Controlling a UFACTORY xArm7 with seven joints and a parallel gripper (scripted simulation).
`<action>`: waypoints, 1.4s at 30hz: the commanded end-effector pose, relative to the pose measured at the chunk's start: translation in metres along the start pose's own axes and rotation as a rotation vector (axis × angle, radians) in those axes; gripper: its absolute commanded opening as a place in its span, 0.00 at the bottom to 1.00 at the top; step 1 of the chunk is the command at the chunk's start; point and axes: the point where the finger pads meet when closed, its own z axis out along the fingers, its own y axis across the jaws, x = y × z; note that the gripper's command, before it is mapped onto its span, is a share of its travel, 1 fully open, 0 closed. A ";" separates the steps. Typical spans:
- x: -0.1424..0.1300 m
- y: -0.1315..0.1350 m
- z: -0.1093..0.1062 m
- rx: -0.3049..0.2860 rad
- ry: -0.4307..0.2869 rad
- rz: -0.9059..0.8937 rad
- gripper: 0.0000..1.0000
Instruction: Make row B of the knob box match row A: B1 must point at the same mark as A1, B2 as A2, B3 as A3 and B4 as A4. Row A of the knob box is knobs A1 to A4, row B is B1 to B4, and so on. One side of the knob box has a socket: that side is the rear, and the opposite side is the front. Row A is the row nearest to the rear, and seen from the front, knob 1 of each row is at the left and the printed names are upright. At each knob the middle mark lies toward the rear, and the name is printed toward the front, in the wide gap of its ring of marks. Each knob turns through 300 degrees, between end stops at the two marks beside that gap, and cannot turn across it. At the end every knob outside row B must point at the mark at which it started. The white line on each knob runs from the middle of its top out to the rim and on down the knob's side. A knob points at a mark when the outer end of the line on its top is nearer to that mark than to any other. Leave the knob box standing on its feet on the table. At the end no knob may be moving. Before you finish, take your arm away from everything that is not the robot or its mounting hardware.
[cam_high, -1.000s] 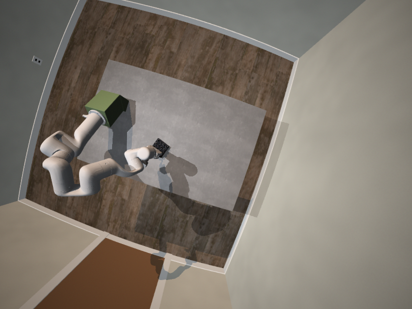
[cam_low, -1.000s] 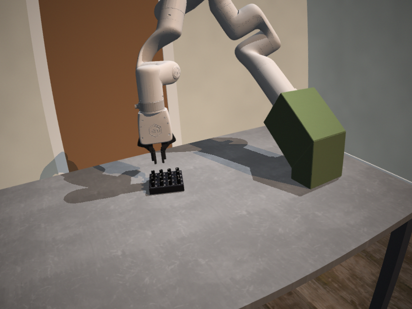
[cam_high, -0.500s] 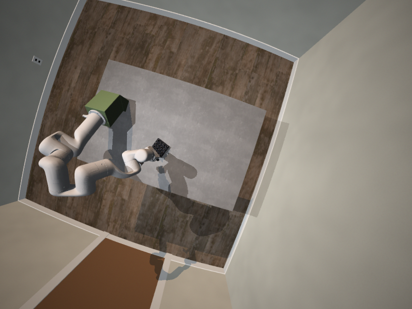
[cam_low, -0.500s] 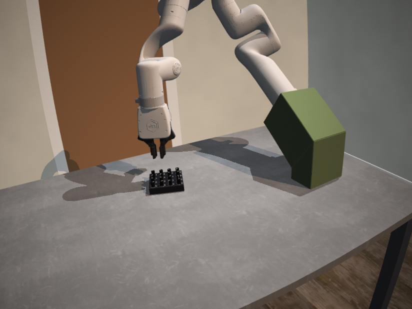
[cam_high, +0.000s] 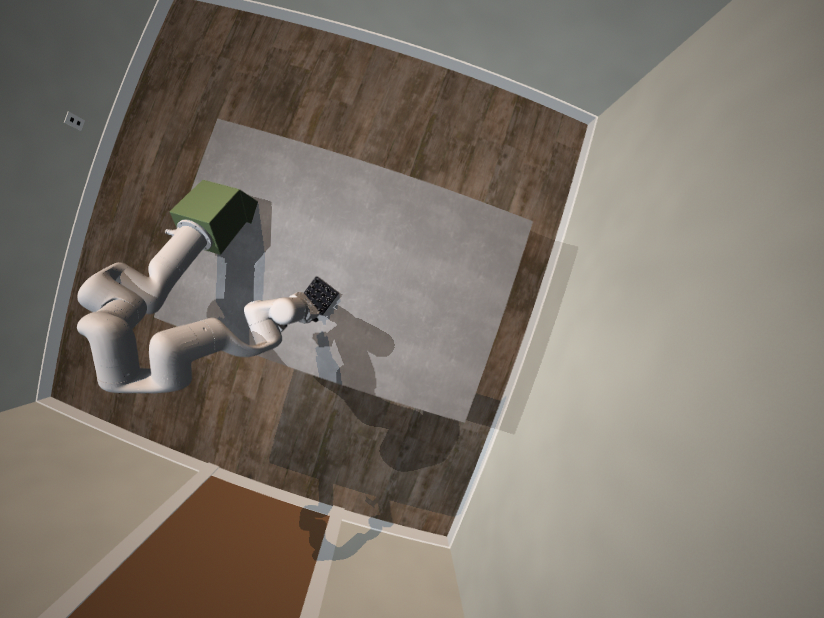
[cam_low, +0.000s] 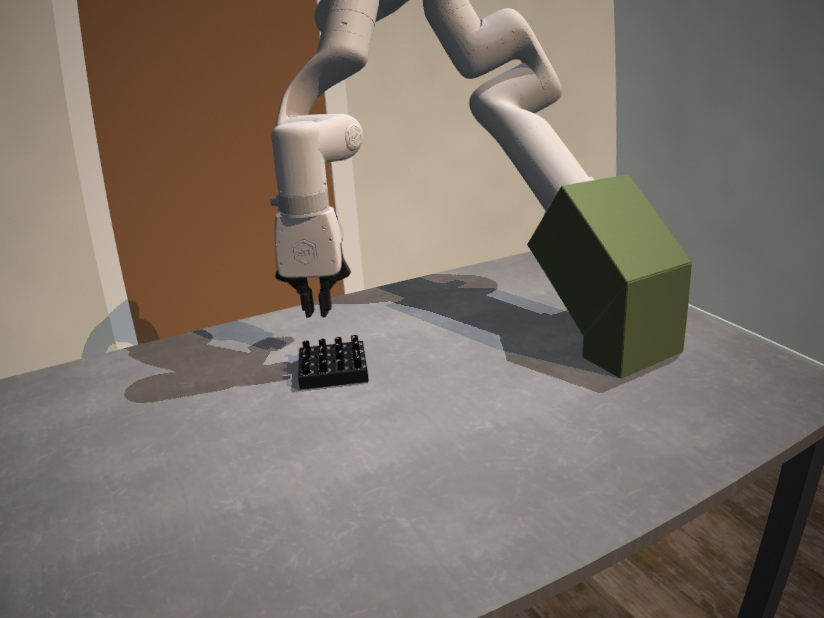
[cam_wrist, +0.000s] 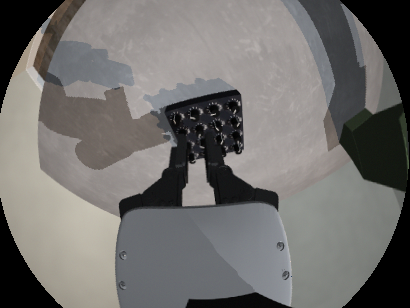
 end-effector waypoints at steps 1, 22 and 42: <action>-0.001 -0.001 -0.001 0.002 -0.003 -0.001 0.19; -0.001 -0.001 -0.001 0.003 -0.003 0.004 0.19; -0.001 -0.001 0.013 0.004 -0.002 0.028 0.19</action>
